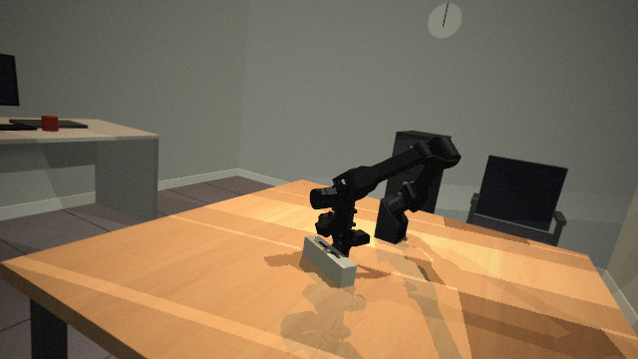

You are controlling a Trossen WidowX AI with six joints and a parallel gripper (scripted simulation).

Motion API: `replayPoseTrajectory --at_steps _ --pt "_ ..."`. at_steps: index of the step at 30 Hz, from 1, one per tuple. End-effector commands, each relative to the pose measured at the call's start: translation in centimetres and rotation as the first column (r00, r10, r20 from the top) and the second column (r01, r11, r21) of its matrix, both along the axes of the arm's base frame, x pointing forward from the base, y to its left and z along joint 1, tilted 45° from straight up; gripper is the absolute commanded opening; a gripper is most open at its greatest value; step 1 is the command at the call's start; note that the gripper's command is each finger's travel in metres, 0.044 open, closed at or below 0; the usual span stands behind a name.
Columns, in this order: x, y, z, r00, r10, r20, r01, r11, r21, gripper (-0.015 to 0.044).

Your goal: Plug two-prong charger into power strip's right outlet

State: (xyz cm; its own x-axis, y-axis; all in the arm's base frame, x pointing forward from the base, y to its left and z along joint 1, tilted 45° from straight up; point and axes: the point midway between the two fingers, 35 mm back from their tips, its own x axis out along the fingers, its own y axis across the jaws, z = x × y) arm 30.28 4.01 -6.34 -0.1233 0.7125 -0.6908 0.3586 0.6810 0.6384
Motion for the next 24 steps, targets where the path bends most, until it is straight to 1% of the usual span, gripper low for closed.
replayPoseTrajectory --at_steps 1,24 --pt "0.0 0.02 0.03 1.0 -0.003 -0.003 0.003 1.0 0.003 0.0" --pt "0.45 -0.1 -0.1 1.0 -0.003 -0.003 0.003 1.0 0.003 0.0"
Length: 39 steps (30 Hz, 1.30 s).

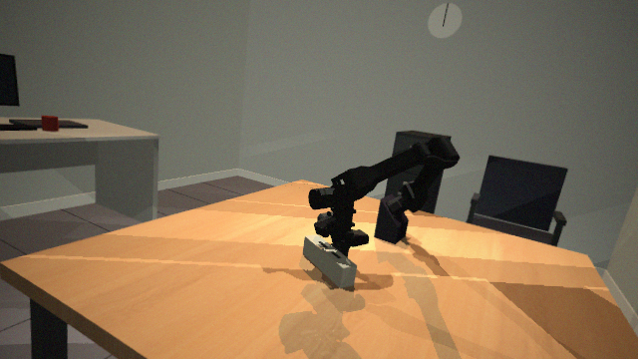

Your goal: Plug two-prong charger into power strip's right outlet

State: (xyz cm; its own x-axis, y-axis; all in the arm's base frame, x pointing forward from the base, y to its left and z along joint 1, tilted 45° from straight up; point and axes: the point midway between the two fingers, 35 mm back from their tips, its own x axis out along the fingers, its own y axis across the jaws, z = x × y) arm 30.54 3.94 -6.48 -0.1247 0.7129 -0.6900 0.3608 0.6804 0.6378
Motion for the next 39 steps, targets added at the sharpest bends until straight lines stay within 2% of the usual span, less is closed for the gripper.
replayPoseTrajectory --at_steps 1,39 --pt "0.2 0.0 0.0 1.0 -0.003 0.0 0.003 1.0 0.002 0.0" --pt "1.5 -0.3 -0.3 1.0 -0.003 0.001 0.003 1.0 0.002 0.0"
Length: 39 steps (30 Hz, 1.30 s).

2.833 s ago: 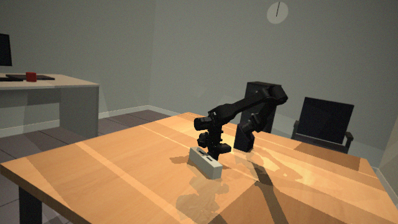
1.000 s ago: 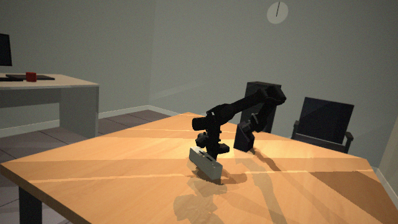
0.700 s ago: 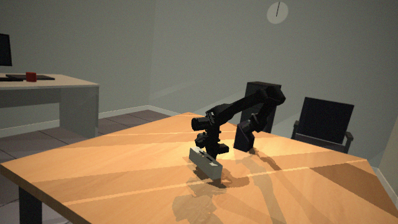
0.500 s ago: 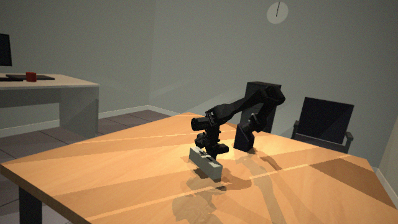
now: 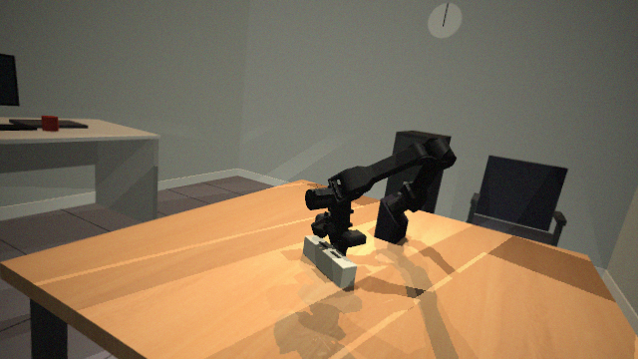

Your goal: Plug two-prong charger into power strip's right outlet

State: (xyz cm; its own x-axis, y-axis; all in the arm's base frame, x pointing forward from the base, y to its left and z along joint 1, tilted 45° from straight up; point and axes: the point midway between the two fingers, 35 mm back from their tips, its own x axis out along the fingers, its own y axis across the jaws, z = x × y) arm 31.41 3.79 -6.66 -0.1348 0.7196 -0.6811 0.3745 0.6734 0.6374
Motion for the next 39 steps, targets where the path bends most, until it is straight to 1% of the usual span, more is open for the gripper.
replayPoseTrajectory --at_steps 1,39 --pt "0.7 -0.19 -0.15 1.0 0.001 0.019 -0.001 1.0 -0.007 0.0" --pt "1.18 -0.32 -0.25 1.0 0.001 0.019 -0.001 1.0 -0.007 0.0"
